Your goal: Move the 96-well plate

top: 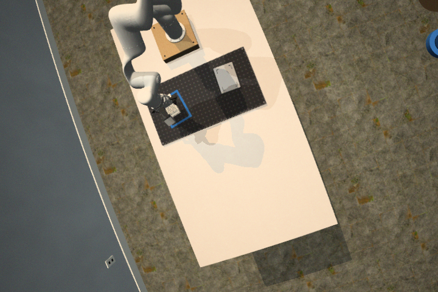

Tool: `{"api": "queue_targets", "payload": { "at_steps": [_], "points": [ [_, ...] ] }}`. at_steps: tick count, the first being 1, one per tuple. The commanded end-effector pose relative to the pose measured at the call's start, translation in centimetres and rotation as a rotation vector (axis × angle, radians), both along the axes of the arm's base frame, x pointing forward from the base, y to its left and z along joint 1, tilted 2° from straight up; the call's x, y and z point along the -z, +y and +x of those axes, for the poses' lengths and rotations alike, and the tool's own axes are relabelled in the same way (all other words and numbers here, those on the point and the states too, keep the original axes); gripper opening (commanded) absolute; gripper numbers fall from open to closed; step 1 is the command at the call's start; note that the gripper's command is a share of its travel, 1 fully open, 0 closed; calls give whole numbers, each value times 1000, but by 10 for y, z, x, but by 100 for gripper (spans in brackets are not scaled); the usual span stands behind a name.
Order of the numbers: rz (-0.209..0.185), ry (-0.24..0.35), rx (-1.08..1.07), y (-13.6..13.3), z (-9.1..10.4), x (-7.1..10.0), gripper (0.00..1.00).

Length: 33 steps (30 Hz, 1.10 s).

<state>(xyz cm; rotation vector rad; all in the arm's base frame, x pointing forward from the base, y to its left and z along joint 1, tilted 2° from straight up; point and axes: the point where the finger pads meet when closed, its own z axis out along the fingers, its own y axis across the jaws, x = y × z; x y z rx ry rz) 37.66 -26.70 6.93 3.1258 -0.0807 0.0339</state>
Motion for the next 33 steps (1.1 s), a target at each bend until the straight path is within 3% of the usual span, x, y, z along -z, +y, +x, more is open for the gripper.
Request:
{"api": "queue_targets", "payload": {
  "at_steps": [1,21,33],
  "points": [
    [-2,-3,0,0,1,-1,0],
    [-2,-3,0,0,1,-1,0],
    [-2,-3,0,0,2,15,0]
  ]
}}
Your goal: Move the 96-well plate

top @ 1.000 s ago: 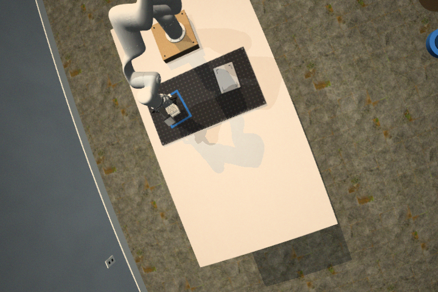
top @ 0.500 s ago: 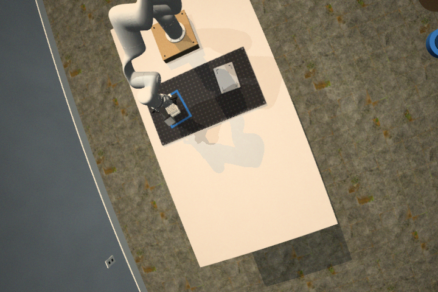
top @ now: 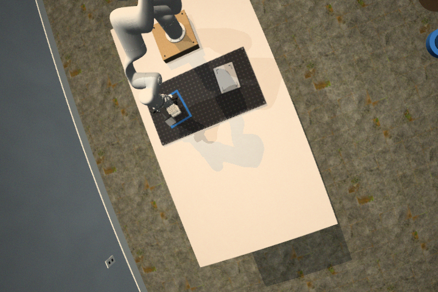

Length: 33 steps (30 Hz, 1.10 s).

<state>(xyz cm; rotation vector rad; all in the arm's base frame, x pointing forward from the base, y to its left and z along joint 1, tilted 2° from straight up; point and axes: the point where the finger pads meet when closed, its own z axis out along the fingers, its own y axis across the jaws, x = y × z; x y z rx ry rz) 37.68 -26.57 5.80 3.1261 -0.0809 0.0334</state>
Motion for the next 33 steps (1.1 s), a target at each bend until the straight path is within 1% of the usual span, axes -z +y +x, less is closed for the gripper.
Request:
{"api": "queue_targets", "payload": {
  "at_steps": [1,6,8,23,25,33],
  "points": [
    [-2,-4,0,-1,1,6,0],
    [-2,-4,0,-1,2,14,0],
    [-2,-4,0,-1,2,14,0],
    [-2,-3,0,-2,2,39,0],
    [-2,-3,0,-2,2,39,0],
    [-2,-3,0,-2,2,52,0]
  ]
}}
